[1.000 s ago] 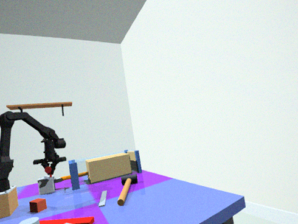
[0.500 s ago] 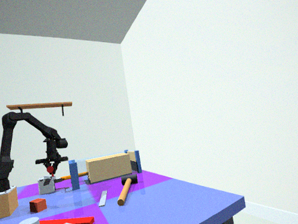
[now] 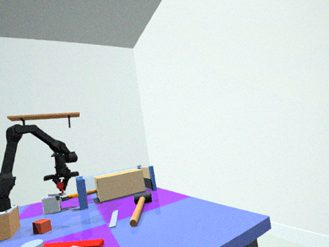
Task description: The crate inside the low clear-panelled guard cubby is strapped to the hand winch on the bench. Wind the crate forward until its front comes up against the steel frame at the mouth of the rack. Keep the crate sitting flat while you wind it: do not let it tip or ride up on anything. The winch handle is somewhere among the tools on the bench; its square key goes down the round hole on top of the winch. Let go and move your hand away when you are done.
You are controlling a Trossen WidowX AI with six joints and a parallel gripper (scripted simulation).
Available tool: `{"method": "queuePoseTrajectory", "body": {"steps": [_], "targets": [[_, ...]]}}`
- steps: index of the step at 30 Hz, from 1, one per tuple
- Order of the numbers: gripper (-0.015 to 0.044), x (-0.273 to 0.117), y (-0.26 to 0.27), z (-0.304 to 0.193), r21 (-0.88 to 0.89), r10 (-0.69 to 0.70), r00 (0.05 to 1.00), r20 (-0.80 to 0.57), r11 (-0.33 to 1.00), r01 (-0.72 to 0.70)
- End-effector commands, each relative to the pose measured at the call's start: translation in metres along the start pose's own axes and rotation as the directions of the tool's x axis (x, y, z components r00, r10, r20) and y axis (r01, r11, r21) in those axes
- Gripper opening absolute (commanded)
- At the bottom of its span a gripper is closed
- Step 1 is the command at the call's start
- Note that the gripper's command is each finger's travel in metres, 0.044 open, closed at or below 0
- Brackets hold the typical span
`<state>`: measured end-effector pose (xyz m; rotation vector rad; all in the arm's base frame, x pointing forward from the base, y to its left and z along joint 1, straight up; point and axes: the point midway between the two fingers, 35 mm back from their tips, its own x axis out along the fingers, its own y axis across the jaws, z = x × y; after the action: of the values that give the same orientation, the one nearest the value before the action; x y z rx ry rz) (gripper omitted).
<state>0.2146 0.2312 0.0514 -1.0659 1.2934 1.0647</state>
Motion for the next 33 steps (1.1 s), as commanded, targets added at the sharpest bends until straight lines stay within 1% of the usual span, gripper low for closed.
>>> {"method": "queuePoseTrajectory", "body": {"steps": [1,33], "targets": [[0.0000,-0.002,-0.004,0.013,0.003,-0.010,1.000,0.029,1.000,0.009],[0.0000,-0.004,-0.006,0.046,0.003,-0.010,0.999,0.033,1.000,0.010]]}}
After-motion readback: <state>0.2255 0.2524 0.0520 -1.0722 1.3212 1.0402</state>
